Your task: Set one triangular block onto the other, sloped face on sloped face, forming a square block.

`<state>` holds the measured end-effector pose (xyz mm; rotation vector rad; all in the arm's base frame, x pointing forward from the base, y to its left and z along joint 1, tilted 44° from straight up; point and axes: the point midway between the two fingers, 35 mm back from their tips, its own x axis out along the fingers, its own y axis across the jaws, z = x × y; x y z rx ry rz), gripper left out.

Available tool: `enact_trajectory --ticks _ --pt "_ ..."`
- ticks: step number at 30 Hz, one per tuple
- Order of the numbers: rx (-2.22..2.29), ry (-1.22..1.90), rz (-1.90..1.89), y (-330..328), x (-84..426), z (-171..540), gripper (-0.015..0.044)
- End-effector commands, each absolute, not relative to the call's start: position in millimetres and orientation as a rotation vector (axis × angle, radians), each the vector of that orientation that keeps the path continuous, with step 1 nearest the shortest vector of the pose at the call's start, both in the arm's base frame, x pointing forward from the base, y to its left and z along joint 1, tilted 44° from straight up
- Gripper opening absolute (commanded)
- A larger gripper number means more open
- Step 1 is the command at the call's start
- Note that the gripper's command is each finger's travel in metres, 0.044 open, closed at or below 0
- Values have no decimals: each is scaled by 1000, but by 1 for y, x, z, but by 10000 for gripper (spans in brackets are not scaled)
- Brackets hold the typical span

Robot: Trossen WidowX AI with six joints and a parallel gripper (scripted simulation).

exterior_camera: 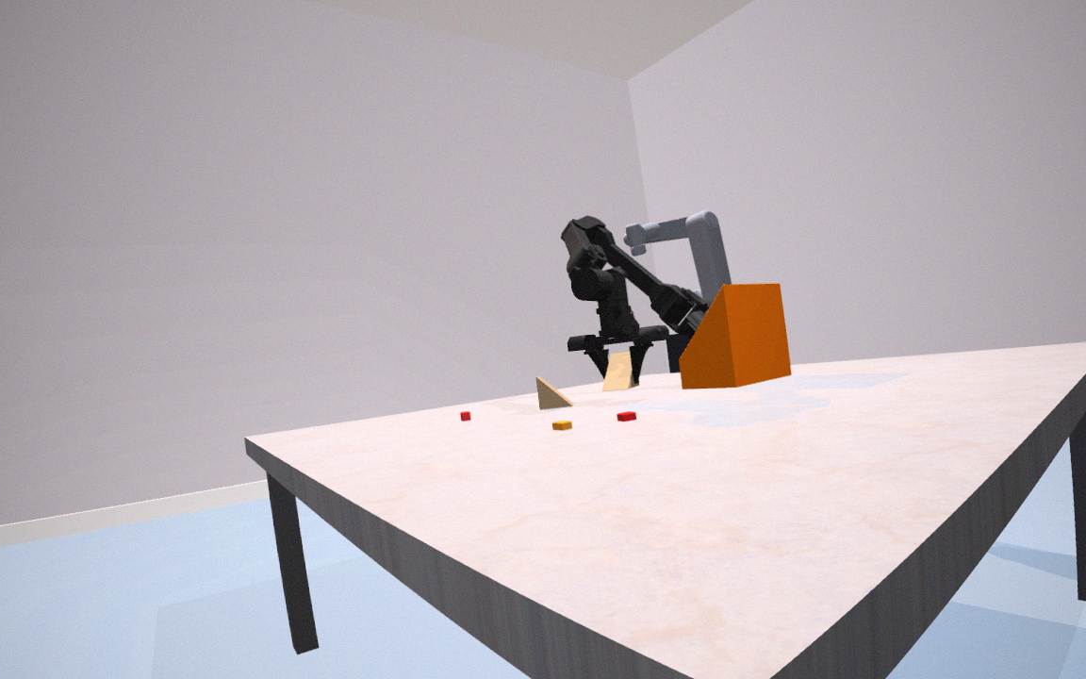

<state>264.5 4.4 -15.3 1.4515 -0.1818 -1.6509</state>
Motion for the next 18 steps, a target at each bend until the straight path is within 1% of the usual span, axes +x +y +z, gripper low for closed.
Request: enact_trajectory --ticks 1,7,18 --pt "1440 -166 -1648 4 265 -16 0" --pt "1418 -141 -1644 5 265 -16 0" --pt "1181 113 -1587 5 265 -16 0"
